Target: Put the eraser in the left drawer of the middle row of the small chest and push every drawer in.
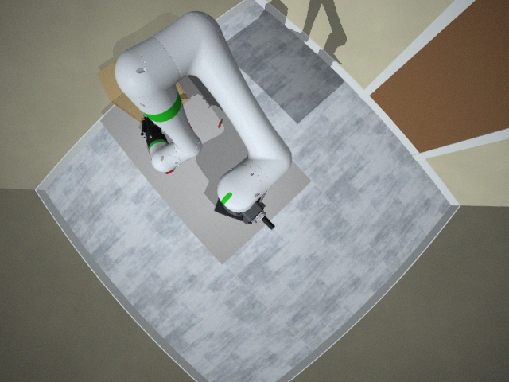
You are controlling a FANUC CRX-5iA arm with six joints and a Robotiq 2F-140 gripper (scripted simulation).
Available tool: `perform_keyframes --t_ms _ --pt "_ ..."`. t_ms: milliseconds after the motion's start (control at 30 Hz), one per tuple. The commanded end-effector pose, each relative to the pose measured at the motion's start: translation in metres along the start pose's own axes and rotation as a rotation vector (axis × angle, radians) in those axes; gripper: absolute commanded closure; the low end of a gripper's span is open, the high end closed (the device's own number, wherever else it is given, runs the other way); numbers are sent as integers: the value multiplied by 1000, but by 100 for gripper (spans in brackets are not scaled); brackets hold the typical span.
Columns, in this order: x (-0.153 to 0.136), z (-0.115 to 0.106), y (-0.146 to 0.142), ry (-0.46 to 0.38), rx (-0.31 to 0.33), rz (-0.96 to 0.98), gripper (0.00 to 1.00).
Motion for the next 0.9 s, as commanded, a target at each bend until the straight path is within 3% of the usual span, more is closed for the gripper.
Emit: perform_keyframes --t_ms 0,567,867 --pt "0 0 0 0 0 0 100" --pt "-2 -6 0 0 0 0 100" --pt "-16 -43 1 0 0 0 100"
Point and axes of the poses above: the point where the finger pads meet when closed, its own z axis out along the fingers, its own y axis across the jaws, x = y × z, the point moved 8 cm from there along -z, back along the fingers, and after that the axes turned 4 degrees about z, right-handed, at the moved point
